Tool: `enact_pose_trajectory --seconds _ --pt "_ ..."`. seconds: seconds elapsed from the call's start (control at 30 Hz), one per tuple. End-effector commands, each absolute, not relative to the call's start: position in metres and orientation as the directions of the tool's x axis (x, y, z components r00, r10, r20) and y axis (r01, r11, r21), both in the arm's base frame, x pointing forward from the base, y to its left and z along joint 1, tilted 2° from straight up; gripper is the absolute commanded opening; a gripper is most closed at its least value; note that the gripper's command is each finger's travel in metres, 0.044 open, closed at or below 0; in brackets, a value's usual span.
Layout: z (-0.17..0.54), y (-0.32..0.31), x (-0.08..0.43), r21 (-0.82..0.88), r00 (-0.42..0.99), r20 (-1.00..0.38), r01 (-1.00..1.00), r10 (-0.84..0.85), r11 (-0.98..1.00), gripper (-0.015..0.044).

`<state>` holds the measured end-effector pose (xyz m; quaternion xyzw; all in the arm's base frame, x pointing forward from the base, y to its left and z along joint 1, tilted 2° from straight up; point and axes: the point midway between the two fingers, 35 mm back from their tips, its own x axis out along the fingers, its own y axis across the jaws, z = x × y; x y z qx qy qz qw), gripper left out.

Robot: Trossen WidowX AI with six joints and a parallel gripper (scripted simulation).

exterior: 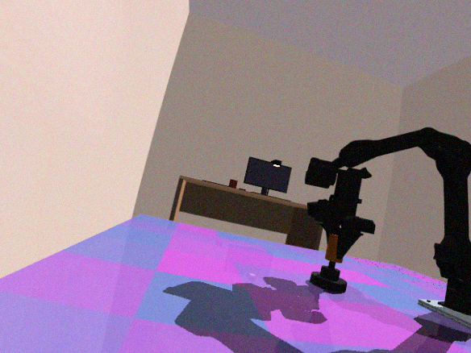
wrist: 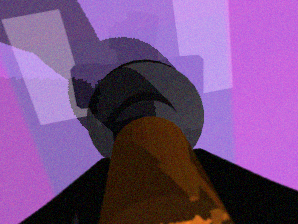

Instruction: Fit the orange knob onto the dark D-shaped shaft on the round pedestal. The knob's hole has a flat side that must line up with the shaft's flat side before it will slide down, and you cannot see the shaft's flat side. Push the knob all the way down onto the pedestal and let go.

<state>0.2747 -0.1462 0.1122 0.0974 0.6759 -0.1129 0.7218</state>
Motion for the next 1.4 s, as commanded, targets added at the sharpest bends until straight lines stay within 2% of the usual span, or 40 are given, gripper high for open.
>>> enact_pose_trajectory --seconds 0.0,1.23,1.37 --pt "0.112 -0.1464 0.2753 -0.002 0.062 -0.998 0.437 -0.033 0.9 0.0" --pt "0.1149 -0.1464 0.2752 -0.002 0.062 -0.998 0.437 -0.033 0.9 0.0" --pt "0.1151 -0.1466 0.2754 0.004 0.062 -0.998 0.512 -0.033 0.859 0.0"
